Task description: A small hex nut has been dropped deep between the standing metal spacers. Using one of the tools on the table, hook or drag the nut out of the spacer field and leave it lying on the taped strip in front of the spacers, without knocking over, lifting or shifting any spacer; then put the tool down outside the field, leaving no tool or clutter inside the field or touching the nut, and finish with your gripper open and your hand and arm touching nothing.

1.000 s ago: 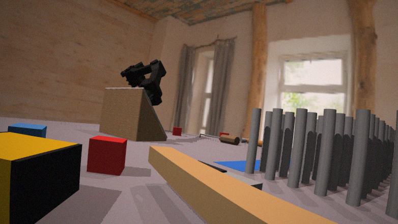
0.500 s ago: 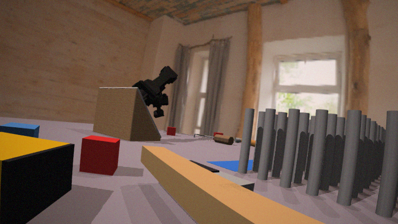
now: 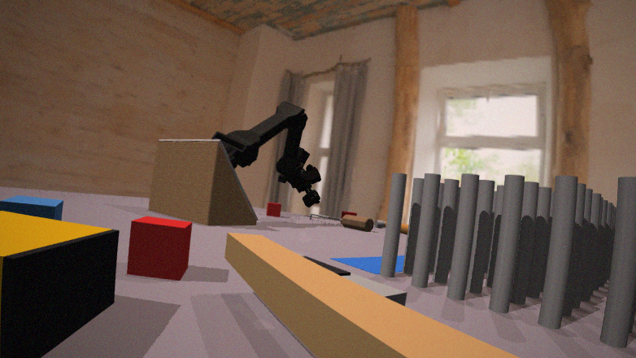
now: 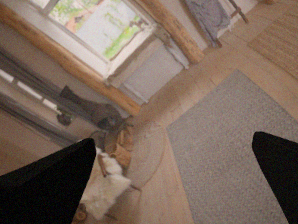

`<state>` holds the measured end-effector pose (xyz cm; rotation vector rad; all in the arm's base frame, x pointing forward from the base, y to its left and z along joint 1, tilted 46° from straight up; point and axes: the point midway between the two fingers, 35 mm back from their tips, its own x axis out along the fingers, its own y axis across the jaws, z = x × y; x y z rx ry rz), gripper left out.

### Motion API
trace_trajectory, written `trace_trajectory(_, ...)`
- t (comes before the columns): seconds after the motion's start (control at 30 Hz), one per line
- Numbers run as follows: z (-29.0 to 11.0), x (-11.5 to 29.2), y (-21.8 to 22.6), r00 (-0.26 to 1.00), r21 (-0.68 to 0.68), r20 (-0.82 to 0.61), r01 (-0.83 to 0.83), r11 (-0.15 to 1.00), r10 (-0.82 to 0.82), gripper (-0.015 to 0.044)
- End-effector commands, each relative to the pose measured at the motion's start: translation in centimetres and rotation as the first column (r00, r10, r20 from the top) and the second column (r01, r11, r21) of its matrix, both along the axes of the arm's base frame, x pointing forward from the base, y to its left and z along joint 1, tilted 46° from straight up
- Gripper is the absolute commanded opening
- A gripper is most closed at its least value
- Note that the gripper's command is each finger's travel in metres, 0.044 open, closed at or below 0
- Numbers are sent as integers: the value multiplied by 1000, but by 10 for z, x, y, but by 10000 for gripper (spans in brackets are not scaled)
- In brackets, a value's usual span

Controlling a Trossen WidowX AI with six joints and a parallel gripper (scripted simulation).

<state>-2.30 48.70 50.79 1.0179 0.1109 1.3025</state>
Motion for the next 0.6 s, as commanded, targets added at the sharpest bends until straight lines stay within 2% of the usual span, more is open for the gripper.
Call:
trace_trajectory(0.0,5,65,-16,993,-13,61,106,994,-105,440)
trace_trajectory(0.27,1,173,-59,944,-56,158,303,951,-291,440)
trace_trajectory(0.57,-57,300,-111,843,-216,207,535,817,-497,440)
